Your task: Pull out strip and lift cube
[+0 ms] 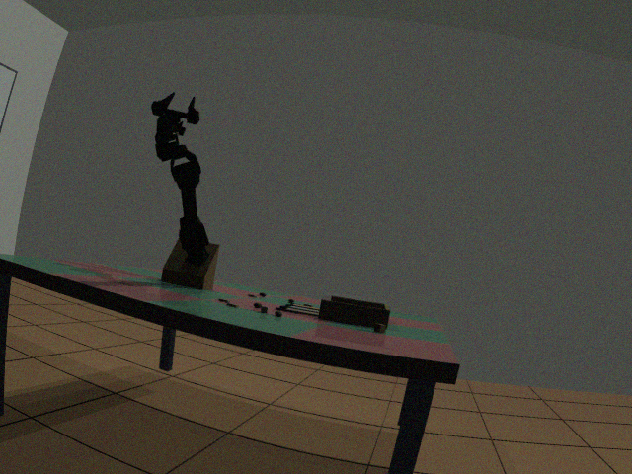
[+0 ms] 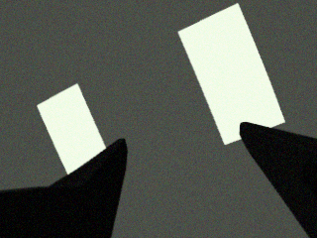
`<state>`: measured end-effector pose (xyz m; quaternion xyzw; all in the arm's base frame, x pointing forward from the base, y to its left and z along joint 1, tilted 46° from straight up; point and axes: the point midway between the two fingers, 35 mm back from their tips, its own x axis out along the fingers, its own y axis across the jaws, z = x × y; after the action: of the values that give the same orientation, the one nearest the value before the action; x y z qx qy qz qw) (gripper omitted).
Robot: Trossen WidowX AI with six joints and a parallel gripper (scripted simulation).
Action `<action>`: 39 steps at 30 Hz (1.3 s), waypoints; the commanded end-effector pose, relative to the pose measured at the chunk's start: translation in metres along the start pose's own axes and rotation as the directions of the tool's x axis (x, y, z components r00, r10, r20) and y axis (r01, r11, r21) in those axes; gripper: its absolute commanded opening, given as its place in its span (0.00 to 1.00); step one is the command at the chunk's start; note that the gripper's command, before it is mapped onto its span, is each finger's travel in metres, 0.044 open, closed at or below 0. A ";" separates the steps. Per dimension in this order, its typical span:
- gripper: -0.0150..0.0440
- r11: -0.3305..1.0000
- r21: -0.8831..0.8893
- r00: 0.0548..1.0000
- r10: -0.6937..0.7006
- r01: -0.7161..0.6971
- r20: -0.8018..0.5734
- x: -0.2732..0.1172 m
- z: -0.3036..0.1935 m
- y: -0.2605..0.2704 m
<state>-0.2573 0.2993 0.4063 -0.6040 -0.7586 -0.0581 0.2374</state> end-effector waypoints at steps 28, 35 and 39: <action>0.93 -0.231 -0.879 0.623 0.777 0.418 0.092 -0.024 0.071 0.330; 0.93 -0.316 -0.592 0.433 0.899 0.742 0.062 -0.068 0.068 0.398; 0.93 -0.274 -0.378 0.312 0.949 0.884 0.040 -0.100 0.064 0.432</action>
<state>0.0953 0.3772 0.2479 -0.5319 -0.2202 -0.2933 -0.7633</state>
